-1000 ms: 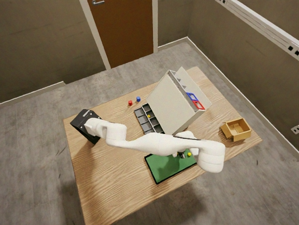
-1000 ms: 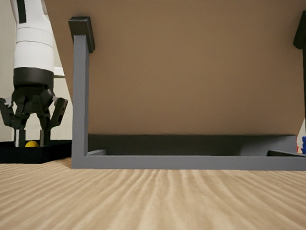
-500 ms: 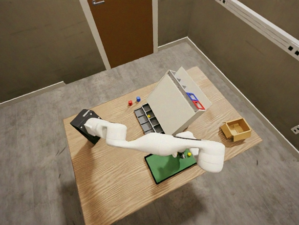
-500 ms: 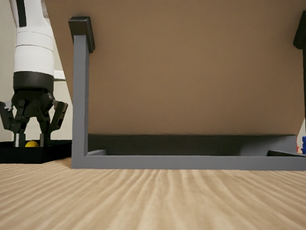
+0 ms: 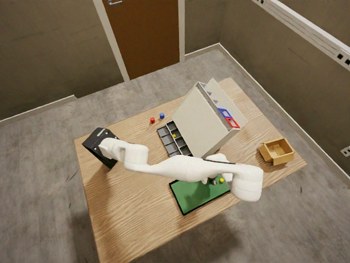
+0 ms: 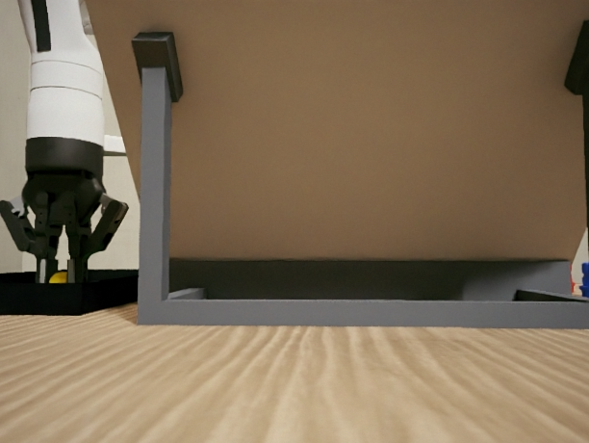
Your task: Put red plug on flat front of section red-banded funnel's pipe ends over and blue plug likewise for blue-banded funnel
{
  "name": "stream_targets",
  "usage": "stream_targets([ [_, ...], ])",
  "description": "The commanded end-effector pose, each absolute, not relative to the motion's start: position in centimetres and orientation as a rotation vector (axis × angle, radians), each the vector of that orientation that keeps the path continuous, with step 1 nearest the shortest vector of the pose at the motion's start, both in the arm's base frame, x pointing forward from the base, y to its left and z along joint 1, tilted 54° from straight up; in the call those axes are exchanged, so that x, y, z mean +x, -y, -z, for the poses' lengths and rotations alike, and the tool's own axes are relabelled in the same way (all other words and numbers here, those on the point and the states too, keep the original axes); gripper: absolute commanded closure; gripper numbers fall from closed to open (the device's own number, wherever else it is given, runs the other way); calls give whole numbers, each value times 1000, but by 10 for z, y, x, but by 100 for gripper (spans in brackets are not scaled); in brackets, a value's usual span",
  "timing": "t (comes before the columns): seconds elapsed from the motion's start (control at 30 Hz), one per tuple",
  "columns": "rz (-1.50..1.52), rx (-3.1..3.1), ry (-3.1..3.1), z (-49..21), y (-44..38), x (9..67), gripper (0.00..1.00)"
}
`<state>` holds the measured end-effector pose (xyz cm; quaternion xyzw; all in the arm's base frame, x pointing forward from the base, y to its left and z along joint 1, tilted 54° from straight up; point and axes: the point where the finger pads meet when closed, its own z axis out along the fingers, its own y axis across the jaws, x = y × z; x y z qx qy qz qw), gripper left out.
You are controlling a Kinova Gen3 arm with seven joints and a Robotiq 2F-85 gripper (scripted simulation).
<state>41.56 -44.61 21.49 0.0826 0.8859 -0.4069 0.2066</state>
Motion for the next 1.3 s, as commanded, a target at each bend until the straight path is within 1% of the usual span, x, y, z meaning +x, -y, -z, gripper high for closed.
stream_targets([
  [0.0,1134,230,-2467,-215,446,416,100],
  [0.67,1133,230,-2466,-216,446,416,100],
  [0.7,1133,230,-2466,-257,393,395,100],
  [0.8,1133,230,-2466,-262,387,393,100],
  [0.97,1133,230,-2466,-292,348,377,100],
  [1.27,1132,222,-2457,-294,345,376,100],
])
